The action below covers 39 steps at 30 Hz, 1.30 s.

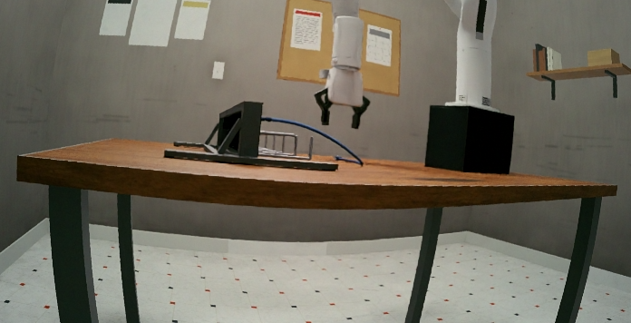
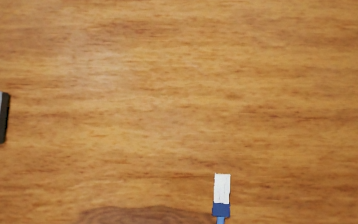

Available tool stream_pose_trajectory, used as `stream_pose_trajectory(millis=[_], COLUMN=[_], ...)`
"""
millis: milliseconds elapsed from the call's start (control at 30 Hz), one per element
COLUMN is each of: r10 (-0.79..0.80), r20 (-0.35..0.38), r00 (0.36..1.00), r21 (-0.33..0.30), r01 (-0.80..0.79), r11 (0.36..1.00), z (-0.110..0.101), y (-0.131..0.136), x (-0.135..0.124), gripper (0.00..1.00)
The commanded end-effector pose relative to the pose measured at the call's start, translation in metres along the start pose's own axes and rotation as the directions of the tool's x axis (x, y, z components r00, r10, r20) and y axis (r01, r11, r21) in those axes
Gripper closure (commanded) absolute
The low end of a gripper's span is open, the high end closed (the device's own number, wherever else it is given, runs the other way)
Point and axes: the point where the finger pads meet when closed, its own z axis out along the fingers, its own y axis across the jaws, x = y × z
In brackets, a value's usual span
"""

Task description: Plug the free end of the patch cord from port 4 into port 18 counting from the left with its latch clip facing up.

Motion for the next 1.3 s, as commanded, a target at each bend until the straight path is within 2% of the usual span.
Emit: stream_pose_trajectory(millis=[0, 667, 700, 1267], r10=[0.026, 0.048, 0.048, 0.048], r20=[0.022, 0.030, 0.030, 0.030], r00=[0.999, 0.998, 0.998, 0.998], r21=[0.000, -0.007, -0.007, -0.007], r01=[-0.026, -0.047, -0.047, -0.047], r11=[1.000, 0.999, 0.999, 0.999], z=[0.0012, 0.0025, 0.0025, 0.0025], y=[0.0019, 0.0041, 0.0041, 0.0041], x=[-0.0019, -0.0035, -0.0035, -0.0035], gripper=[0.00, 0.00, 1.00, 1.00])
